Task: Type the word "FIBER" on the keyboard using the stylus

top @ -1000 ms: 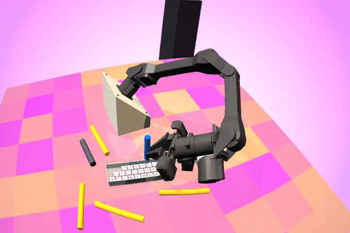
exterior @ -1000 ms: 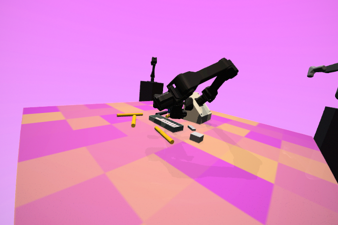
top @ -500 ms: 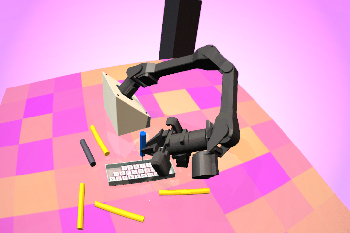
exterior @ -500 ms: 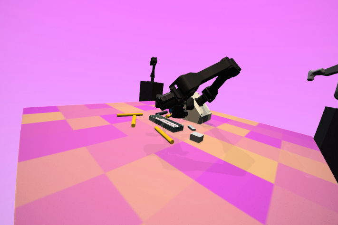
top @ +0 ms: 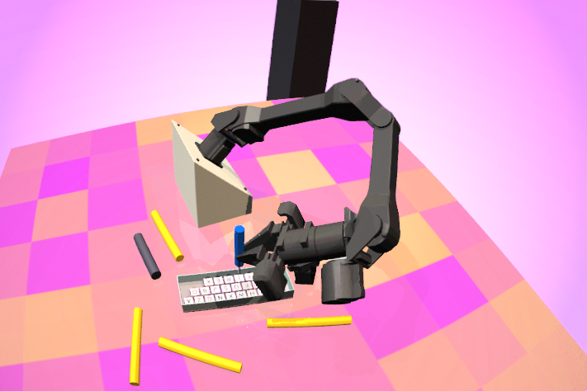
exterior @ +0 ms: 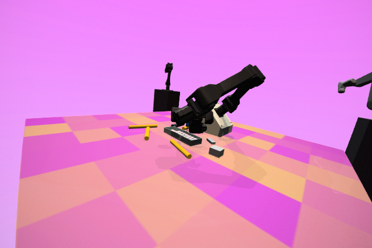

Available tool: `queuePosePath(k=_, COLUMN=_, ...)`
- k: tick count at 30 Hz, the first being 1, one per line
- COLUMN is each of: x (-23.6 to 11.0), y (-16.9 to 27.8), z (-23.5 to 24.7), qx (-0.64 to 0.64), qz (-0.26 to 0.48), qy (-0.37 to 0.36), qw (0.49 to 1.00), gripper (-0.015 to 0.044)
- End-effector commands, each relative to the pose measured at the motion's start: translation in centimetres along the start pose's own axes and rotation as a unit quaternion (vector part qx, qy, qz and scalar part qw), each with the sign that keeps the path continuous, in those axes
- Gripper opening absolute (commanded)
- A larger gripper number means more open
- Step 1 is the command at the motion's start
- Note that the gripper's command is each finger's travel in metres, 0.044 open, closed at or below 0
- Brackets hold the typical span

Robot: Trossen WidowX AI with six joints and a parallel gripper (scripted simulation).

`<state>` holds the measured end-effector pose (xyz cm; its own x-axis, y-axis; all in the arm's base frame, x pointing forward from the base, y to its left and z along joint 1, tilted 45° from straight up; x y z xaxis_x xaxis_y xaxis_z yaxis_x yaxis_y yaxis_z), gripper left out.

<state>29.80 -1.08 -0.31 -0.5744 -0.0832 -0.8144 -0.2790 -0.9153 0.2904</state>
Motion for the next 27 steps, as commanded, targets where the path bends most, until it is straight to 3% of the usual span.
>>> queuePosePath(k=1, x=0.07, y=-0.03, z=-0.03, qx=0.003, qz=-0.002, qy=0.000, qw=1.000, gripper=0.0081)
queuePosePath(k=27, x=0.58, y=-0.94, z=-0.07, qx=0.003, qz=-0.002, qy=0.000, qw=1.000, gripper=0.0081)
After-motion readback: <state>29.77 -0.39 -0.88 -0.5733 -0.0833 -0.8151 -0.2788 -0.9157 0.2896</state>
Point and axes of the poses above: the point midway between the two fingers, 35 mm back from their tips, its own x axis out along the fingers, its own z axis across the jaws, y = z × x, the point moved 2 cm from there along -x, back along the fingers, and after that the axes turned 7 degrees about -x, right-handed, at the moved point
